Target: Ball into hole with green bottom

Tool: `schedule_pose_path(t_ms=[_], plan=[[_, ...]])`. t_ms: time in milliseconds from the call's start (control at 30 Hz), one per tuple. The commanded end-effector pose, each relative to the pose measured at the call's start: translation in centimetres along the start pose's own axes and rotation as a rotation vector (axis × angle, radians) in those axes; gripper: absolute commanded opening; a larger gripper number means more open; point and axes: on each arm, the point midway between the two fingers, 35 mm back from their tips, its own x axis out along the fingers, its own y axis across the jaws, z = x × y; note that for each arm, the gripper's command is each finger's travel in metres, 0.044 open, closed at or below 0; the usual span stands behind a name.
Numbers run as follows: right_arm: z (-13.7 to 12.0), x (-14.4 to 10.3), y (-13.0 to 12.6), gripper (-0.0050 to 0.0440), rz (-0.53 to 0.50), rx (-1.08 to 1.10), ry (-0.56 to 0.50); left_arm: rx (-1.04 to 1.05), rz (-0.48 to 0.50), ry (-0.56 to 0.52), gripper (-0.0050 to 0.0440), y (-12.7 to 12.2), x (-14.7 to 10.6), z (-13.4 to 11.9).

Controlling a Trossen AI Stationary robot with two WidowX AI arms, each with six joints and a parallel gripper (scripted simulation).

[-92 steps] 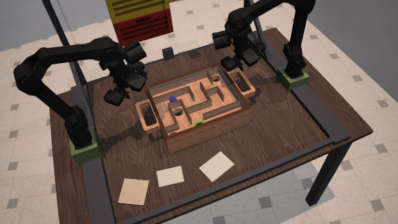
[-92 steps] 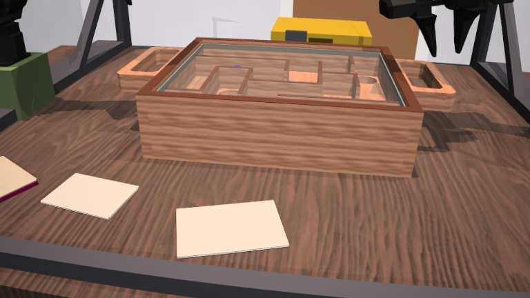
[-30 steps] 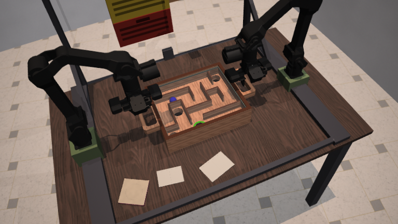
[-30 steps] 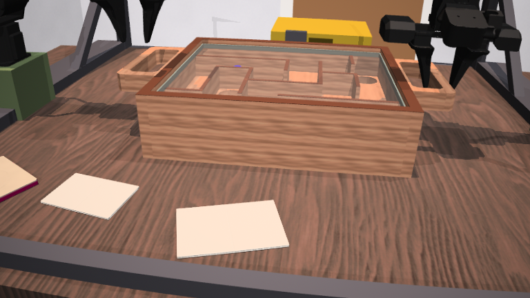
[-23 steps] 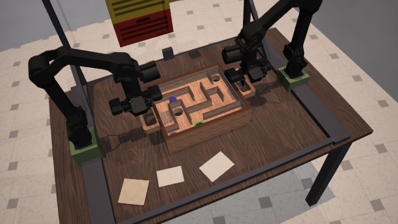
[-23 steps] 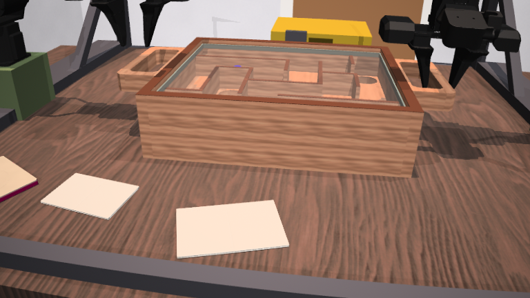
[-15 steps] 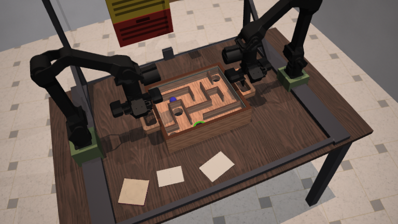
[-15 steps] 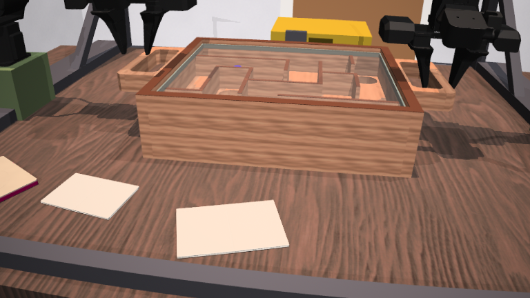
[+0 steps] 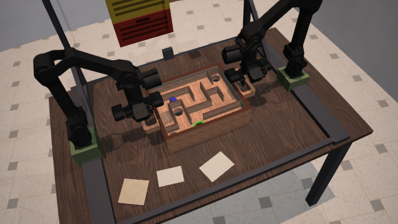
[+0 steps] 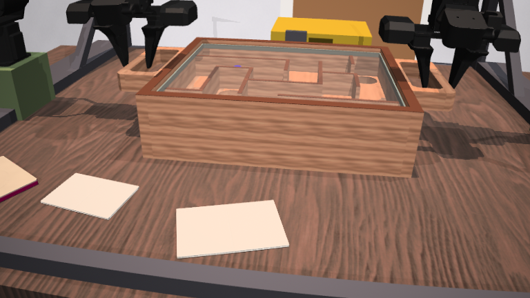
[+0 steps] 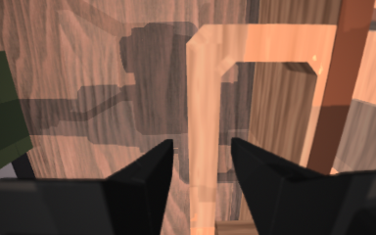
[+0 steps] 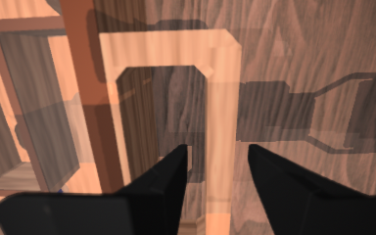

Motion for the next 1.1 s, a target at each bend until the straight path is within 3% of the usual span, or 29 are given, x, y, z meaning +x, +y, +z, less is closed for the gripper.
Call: schedule_pose_path(t_ms=[0,1067], plan=[[0.1,0.7,0.1,0.0171,0.006,0.006,-0.003,0.009,0.009,-0.005,0.0171,0.2,0.2,0.0],[0.1,0.8,0.2,0.0171,0.010,0.006,-0.003,0.009,-0.033,-0.002,0.0171,-0.5,-0.9,-0.1]])
